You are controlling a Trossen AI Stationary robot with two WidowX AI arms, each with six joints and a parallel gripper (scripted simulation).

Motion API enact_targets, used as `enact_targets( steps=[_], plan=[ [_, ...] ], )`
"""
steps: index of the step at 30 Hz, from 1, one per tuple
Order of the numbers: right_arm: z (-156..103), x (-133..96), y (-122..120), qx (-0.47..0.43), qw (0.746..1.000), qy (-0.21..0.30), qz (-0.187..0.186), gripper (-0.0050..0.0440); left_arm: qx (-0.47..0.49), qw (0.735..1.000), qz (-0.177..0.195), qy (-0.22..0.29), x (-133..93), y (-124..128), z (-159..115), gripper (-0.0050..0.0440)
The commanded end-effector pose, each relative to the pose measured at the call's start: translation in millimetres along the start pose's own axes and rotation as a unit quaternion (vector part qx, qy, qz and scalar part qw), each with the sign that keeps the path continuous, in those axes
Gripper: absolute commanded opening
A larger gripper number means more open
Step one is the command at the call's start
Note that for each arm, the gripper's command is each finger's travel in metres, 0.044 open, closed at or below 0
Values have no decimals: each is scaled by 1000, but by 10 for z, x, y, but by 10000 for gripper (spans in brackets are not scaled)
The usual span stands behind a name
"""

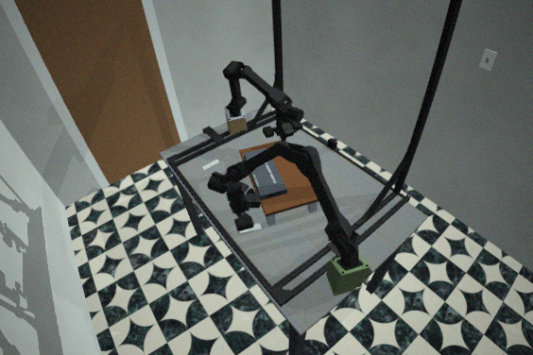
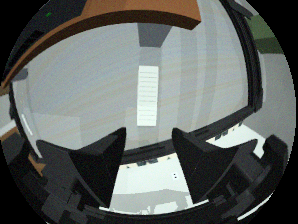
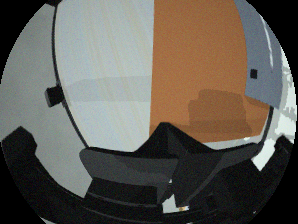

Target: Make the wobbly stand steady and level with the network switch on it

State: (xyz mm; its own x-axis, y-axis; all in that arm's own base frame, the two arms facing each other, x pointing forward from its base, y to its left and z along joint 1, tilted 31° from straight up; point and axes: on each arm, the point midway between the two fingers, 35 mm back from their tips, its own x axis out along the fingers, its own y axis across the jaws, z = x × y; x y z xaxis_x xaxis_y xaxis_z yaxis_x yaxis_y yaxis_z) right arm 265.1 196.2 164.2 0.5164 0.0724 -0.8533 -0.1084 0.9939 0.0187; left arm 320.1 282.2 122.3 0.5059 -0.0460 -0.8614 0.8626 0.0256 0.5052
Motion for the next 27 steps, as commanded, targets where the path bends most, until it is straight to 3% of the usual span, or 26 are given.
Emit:
enact_targets(
  steps=[1, 2, 3, 9, 16, 19, 20, 27],
  plan=[
    [-25, 99, -40, -2, 1000, 6, -11, 0, 0, 1000, 0, 0, 0, 0, 0, 239],
    [-25, 99, -40, -2, 1000, 6, -11, 0, 0, 1000, 0, 0, 0, 0, 0, 239],
    [-25, 79, -39, -2, 1000, 6, -11, 0, -139, 990, 0, -1, -2, 2, -102, 0],
    [-25, 79, -39, -2, 1000, 6, -11, 0, -327, 945, 2, 0, -2, 2, -102, 0],
    [-25, 79, -39, -2, 1000, 6, -11, 0, -542, 840, 0, -2, -2, 2, -102, 0],
    [-25, 79, -39, -2, 1000, 6, -11, 0, -552, 834, 0, -2, -2, 2, -102, 0],
    [-25, 79, -39, -2, 1000, 6, -11, 0, -625, 781, 0, -4, -14, 6, -207, 0],
    [-25, 79, -39, -2, 1000, 6, -11, 0, -788, 615, 1, -4, -14, 6, -207, 0]
  ],
)
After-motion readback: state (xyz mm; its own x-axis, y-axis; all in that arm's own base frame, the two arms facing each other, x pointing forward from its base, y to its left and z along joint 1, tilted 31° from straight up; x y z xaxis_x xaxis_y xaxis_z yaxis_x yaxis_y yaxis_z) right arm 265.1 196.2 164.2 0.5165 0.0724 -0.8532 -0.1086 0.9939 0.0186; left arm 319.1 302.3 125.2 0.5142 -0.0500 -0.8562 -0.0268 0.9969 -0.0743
